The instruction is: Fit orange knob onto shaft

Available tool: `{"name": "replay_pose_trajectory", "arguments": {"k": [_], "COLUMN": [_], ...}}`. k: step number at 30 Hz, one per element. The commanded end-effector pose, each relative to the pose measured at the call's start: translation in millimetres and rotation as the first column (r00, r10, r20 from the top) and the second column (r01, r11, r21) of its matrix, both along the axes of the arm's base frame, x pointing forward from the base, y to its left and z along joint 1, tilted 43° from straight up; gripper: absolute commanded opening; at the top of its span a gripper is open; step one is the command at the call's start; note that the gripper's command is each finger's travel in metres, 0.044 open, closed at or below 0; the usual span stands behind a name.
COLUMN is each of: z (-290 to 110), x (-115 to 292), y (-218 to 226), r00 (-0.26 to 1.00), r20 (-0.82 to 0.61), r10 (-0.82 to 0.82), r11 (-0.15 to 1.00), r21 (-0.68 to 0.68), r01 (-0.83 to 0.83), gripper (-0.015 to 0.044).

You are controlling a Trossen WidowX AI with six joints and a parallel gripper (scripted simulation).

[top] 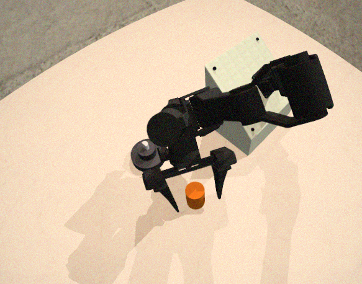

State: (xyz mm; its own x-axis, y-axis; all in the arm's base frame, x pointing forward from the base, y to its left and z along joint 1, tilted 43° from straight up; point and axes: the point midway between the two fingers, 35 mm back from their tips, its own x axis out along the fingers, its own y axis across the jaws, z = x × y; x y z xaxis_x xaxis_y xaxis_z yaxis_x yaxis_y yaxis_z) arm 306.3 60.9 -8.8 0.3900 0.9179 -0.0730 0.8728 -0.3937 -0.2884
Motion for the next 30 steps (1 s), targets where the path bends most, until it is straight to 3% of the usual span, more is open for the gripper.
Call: {"name": "replay_pose_trajectory", "arguments": {"k": [1, 10, 30], "z": [-3, -19, 8], "x": [1, 5, 8], "y": [-2, -23, -47], "r00": [1.000, 1.000, 0.992], "r20": [-0.004, -0.017, 0.125], "r10": [-0.002, -0.004, 0.009], "r11": [1.000, 0.999, 0.995], "r21": [-0.004, -0.043, -0.102], "r01": [0.002, 0.003, 0.004], "gripper": [0.0440, 0.0440, 0.0440]}}
